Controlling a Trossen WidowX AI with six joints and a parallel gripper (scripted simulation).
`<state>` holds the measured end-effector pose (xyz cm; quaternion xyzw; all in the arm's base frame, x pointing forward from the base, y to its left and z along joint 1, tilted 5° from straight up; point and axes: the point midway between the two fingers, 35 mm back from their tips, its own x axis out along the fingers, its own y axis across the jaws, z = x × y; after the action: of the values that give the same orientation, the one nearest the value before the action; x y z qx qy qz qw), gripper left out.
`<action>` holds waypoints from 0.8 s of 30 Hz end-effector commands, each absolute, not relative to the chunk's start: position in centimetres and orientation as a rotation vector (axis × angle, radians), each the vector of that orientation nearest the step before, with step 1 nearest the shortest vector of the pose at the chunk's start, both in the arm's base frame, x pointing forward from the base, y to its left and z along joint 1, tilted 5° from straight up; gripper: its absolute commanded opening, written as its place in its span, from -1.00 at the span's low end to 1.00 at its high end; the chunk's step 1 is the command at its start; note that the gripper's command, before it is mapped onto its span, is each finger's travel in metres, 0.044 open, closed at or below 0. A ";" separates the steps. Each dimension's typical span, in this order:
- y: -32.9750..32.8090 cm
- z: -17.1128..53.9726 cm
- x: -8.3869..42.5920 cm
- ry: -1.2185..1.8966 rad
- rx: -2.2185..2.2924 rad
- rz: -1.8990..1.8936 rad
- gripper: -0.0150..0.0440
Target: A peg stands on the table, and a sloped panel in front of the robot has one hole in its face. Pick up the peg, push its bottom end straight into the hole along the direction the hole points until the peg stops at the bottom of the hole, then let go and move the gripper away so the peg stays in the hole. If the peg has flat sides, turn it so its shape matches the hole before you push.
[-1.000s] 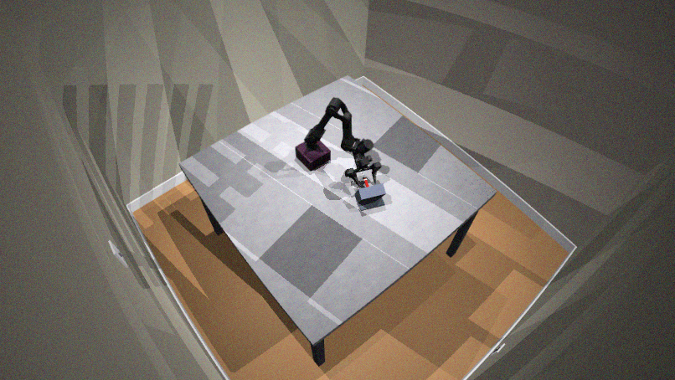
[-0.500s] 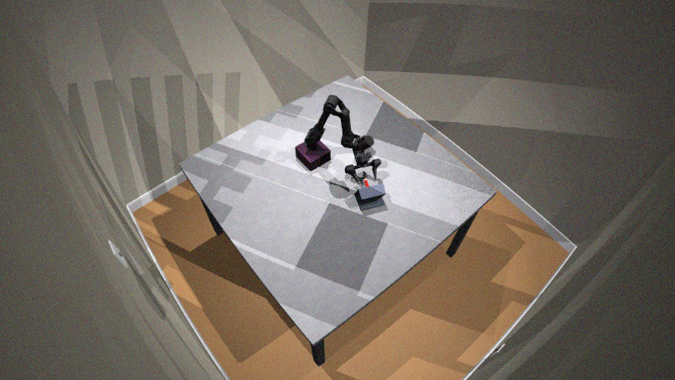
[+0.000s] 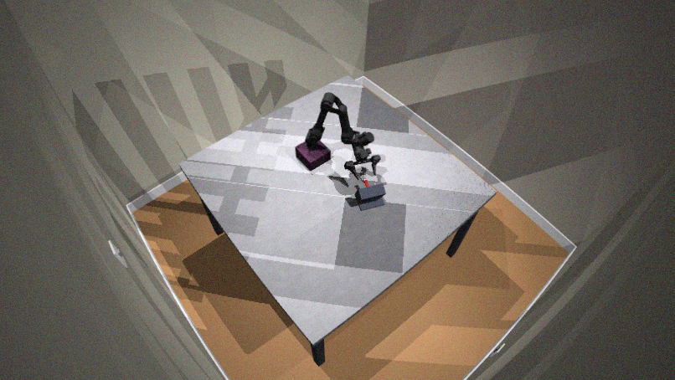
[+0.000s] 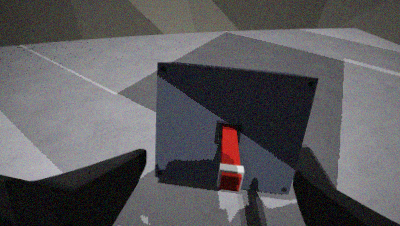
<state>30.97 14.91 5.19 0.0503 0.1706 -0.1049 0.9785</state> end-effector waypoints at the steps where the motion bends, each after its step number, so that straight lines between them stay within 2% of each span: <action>1: 15.0 5.3 30.3 0.345 0.104 -0.213 1.00; 24: 15.9 6.3 27.6 0.343 0.097 -0.211 1.00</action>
<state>28.00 15.79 6.13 0.0467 0.1716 -0.1043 0.9785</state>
